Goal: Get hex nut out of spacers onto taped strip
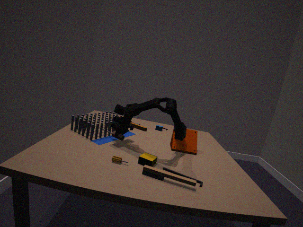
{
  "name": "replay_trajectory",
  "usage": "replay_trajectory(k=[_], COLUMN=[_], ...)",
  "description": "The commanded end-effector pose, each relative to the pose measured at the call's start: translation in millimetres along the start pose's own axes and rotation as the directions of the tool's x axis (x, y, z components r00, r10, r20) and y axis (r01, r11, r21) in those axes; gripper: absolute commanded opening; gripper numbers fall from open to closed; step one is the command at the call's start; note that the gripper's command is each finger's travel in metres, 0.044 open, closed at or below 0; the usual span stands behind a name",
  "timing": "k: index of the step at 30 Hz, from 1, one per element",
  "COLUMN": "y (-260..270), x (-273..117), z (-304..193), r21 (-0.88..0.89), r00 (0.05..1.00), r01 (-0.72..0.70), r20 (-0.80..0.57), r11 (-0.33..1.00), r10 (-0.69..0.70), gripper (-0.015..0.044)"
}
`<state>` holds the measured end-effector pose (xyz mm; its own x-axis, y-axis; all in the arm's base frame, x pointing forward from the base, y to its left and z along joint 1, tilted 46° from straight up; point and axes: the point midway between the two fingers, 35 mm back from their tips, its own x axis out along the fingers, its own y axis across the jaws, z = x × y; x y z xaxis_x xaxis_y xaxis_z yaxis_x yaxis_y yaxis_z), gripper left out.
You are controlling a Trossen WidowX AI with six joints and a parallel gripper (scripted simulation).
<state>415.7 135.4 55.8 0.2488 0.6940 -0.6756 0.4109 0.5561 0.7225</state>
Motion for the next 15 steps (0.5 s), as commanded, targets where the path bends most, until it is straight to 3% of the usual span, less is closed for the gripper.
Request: replay_trajectory(k=[1, 15], y=[1, -1], x=[0, 12], z=[2, 1], r21=[-0.005, -0.002], r00=[1.000, 1.000], r01=[-0.004, -0.003], r20=[-0.001, -0.001], r11=[1.000, 1.000], r10=[0.004, 0.003], gripper=[0.0000, 0.0000])
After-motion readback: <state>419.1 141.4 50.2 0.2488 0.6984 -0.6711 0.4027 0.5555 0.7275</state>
